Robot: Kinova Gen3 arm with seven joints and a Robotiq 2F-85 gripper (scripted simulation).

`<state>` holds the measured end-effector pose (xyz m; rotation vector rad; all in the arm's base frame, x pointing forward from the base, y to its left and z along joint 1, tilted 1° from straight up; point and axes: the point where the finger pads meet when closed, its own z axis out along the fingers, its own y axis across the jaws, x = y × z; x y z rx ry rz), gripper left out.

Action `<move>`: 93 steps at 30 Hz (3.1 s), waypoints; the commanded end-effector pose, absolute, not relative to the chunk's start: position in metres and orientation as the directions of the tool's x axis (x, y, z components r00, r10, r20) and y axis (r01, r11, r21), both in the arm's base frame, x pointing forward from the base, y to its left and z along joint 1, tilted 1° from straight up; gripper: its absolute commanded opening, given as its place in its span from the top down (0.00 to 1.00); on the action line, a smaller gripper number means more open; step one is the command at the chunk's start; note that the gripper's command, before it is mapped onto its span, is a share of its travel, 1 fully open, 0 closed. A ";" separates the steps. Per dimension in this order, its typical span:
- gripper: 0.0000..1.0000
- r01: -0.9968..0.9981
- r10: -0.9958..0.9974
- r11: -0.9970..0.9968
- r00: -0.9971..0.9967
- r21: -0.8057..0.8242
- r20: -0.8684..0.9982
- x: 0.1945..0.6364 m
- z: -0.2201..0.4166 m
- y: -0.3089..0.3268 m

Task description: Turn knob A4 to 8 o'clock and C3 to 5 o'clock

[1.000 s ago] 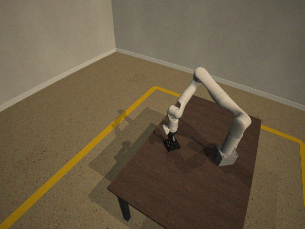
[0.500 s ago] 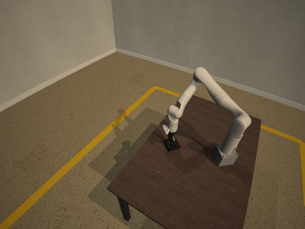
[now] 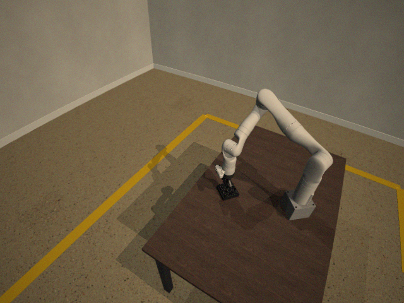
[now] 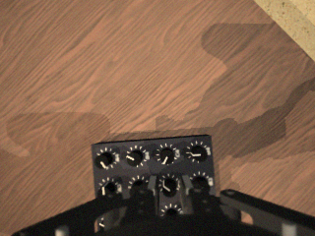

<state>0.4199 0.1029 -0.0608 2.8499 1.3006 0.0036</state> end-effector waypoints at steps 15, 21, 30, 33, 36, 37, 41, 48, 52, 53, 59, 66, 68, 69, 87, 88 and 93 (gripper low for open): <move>0.81 0.755 0.755 -0.655 0.655 0.010 0.000 0.420 -0.052 0.103; 0.81 0.755 0.755 -0.655 0.655 0.010 0.000 0.420 -0.041 0.103; 0.81 0.755 0.755 -0.655 0.655 0.010 0.000 0.420 -0.023 0.103; 0.81 0.755 0.755 -0.655 0.655 0.010 0.000 0.420 -0.022 0.103; 0.81 0.755 0.755 -0.655 0.655 0.010 0.000 0.420 -0.022 0.103; 0.81 0.755 0.755 -0.655 0.655 0.010 0.000 0.420 -0.022 0.103; 0.81 0.755 0.755 -0.655 0.655 0.010 0.000 0.420 -0.022 0.103; 0.81 0.756 0.757 -0.654 0.654 0.010 0.000 0.420 -0.022 0.103; 0.81 0.759 0.759 -0.651 0.651 0.010 -0.001 0.420 -0.022 0.103; 0.81 0.761 0.761 -0.649 0.649 0.010 -0.001 0.420 -0.022 0.103; 0.81 0.785 0.785 -0.619 0.619 0.010 -0.001 0.420 -0.022 0.103; 0.81 0.843 0.843 -0.537 0.537 0.010 -0.002 0.420 -0.021 0.103; 0.81 0.843 0.843 -0.537 0.537 0.010 -0.002 0.420 -0.021 0.103; 0.81 0.854 0.854 -0.520 0.521 0.010 -0.002 0.420 -0.020 0.104; 0.81 0.997 0.997 -0.083 0.083 0.007 -0.007 0.420 -0.015 0.104; 0.81 0.999 0.999 -0.048 0.048 0.007 -0.007 0.420 -0.015 0.104; 0.81 0.991 0.991 0.134 -0.134 0.005 -0.008 0.419 -0.012 0.104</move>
